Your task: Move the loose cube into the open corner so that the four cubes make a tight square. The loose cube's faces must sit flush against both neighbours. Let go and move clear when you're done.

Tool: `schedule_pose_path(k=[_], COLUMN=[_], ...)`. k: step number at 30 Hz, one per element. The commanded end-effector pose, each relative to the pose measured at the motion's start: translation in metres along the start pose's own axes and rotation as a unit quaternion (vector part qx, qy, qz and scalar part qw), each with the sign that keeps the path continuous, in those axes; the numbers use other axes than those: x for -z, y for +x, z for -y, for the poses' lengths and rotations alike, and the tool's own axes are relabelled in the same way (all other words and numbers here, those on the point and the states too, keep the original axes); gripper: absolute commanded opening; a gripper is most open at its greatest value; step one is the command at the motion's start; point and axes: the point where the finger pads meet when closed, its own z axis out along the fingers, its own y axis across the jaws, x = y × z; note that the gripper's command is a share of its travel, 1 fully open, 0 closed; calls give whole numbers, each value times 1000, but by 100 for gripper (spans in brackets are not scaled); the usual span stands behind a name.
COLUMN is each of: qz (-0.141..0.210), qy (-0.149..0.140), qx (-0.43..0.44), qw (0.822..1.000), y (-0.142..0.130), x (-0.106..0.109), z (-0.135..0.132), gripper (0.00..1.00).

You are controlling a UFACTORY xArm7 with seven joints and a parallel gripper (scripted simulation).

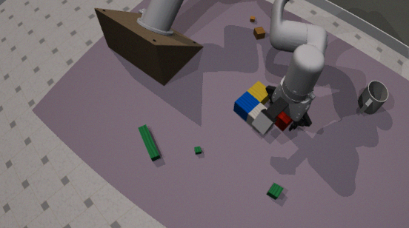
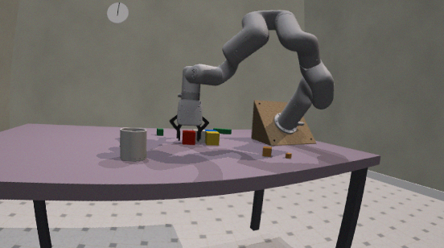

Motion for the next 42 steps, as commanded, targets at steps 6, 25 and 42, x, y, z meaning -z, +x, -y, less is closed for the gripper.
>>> schedule_pose_path(k=[6,25,42], qz=[-1,-1,-1], qy=[3,3,3], qx=[0,0,0], qw=[1000,1000,1000], y=[1,1,1], x=[13,63,98], z=[2,1,1], gripper=[82,82,82])
